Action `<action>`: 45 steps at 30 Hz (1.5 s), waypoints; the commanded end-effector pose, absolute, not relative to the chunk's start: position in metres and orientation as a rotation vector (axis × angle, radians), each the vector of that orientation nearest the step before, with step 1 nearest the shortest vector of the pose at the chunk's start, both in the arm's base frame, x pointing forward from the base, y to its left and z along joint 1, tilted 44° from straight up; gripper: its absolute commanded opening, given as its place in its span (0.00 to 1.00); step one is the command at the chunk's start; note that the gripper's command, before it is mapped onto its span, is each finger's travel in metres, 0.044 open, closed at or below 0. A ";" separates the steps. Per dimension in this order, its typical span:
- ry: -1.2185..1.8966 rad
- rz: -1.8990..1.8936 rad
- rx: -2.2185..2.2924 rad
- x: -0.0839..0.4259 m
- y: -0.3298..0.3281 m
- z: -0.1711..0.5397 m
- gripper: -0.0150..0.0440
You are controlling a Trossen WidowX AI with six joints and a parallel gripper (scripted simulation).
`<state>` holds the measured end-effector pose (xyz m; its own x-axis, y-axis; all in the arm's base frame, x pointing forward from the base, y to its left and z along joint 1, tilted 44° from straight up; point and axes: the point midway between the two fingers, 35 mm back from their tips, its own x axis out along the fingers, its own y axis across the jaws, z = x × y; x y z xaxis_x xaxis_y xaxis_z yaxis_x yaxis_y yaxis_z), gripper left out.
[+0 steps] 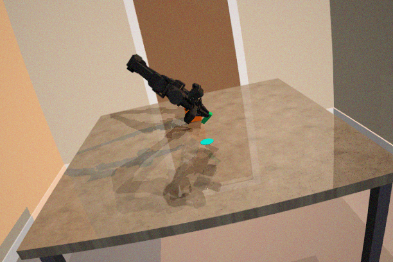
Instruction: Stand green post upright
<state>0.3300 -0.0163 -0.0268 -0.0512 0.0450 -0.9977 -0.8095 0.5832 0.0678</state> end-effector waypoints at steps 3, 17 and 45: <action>1.431 0.813 -0.673 0.328 -0.016 -0.027 0.29; 1.335 0.847 -0.639 0.329 -0.017 -0.025 0.29; 1.129 0.895 -0.597 0.330 -0.020 -0.017 0.29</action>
<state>0.3322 -0.0205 -0.0175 0.1469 0.2851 -0.9472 -0.8434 0.5365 0.0307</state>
